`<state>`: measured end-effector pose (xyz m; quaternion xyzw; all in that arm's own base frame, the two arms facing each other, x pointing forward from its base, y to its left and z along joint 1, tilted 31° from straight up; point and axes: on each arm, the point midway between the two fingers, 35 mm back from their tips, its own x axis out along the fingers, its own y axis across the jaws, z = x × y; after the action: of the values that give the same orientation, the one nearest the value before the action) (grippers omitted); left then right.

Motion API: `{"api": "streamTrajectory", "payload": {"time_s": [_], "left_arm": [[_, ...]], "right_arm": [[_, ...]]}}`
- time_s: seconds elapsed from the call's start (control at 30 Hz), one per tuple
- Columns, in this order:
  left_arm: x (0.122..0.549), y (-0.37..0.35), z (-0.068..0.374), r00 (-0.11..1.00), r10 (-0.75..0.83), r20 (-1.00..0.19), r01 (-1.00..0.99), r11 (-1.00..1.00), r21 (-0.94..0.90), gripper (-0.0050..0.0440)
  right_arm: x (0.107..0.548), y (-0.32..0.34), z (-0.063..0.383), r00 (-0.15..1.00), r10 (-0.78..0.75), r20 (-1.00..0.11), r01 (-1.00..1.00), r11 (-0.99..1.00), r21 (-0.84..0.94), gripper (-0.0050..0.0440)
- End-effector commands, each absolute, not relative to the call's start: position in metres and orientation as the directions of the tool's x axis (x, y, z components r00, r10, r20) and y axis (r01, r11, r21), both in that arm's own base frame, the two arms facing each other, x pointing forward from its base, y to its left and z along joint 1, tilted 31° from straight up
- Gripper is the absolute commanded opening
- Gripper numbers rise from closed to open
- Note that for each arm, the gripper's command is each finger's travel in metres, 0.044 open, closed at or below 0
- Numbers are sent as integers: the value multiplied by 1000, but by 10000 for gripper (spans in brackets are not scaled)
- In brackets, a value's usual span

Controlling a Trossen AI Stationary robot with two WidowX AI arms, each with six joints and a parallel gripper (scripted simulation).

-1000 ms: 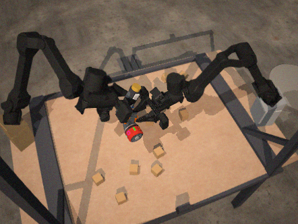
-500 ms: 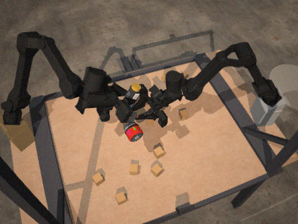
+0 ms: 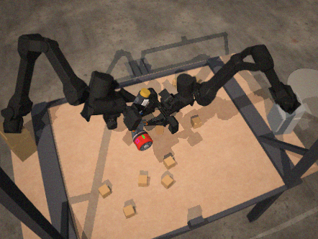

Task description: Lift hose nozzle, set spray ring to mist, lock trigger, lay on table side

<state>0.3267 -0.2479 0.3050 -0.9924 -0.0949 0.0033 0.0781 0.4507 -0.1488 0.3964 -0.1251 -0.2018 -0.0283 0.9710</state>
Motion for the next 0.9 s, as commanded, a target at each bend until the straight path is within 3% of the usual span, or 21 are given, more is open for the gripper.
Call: {"api": "streamTrajectory", "payload": {"time_s": [0.0, 0.87], "left_arm": [[323, -252, 316, 987, 160, 23, 162, -980, -120, 165], [323, -252, 316, 987, 160, 23, 162, -980, -120, 165]], "right_arm": [[437, -156, 417, 898, -27, 439, 145, 960, -238, 172], [426, -165, 419, 904, -7, 428, 128, 959, -254, 172]]}}
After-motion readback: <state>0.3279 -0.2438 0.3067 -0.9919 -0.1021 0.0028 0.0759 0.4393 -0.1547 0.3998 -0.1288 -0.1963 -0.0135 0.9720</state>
